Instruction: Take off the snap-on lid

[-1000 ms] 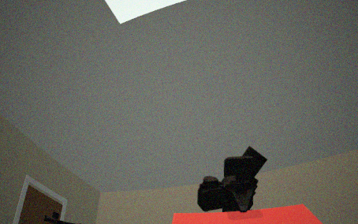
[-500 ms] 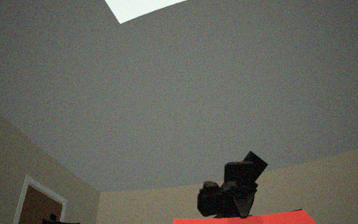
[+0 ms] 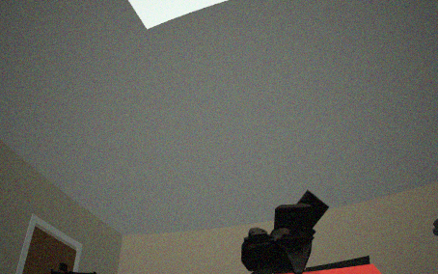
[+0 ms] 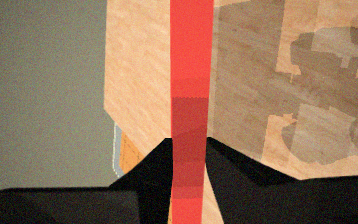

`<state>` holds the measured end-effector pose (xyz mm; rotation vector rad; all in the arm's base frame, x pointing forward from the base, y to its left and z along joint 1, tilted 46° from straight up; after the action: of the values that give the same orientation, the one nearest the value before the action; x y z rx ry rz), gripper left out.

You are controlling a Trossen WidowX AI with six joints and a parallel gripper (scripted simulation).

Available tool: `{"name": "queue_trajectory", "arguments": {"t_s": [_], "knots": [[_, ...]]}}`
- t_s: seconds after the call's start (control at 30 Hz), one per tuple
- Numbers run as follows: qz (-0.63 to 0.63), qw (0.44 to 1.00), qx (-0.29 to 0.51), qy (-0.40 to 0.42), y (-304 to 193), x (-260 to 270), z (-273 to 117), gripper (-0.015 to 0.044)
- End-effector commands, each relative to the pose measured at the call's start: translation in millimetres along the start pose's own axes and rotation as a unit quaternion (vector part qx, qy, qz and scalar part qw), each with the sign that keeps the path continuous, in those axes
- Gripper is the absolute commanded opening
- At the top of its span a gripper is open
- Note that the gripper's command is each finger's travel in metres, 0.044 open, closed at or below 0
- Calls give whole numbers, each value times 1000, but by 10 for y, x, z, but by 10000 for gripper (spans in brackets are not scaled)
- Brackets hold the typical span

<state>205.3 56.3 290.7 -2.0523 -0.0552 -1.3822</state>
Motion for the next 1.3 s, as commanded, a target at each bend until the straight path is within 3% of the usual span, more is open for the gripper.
{"name": "queue_trajectory", "arguments": {"t_s": [0.0,1.27], "knots": [[1,1000,-3,5,0,-15,23,0],[2,1000,-3,5,-51,-239,218,0]]}}
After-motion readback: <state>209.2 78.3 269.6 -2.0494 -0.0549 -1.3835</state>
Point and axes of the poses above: the point midway between the two fingers, 35 mm back from their tips, its own z axis out along the fingers, its own x axis across the jaws, y = z × x, the point moved 10 cm from there along -z, back along the fingers, and after that the axes turned 13 degrees about -z, right-handed, at the moved point
